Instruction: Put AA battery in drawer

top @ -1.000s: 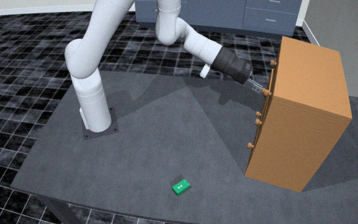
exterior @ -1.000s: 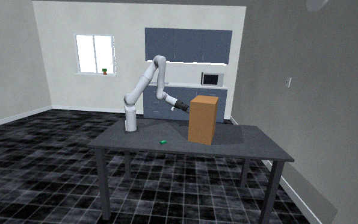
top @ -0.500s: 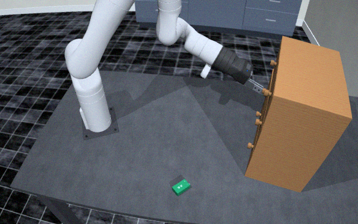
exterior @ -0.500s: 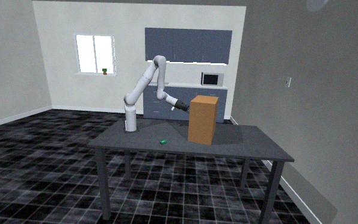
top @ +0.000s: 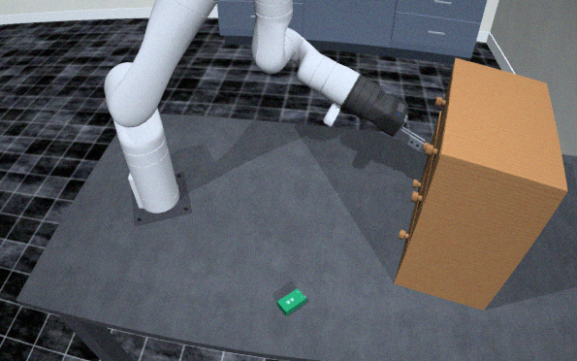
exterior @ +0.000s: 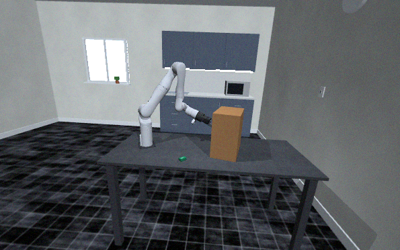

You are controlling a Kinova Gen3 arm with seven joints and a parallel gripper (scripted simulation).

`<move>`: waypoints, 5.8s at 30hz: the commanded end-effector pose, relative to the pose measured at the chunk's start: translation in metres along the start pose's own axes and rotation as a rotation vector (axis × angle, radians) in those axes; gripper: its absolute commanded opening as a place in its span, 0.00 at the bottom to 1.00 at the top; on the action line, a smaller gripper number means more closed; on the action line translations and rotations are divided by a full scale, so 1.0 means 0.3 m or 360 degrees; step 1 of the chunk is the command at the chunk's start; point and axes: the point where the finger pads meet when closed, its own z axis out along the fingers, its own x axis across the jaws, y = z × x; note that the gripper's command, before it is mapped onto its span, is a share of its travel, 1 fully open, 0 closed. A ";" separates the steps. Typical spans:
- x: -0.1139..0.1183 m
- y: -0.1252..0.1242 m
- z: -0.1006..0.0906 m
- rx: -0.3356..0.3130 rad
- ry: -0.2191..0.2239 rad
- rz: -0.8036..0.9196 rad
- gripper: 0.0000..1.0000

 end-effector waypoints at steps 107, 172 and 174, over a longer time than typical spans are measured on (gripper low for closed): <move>-0.004 -0.045 -0.332 0.0004 -0.0001 -0.0009 0.00; -0.003 0.000 -0.387 0.0321 0.0001 -0.0003 0.00; -0.003 0.002 -0.390 0.0341 0.0000 -0.0003 0.00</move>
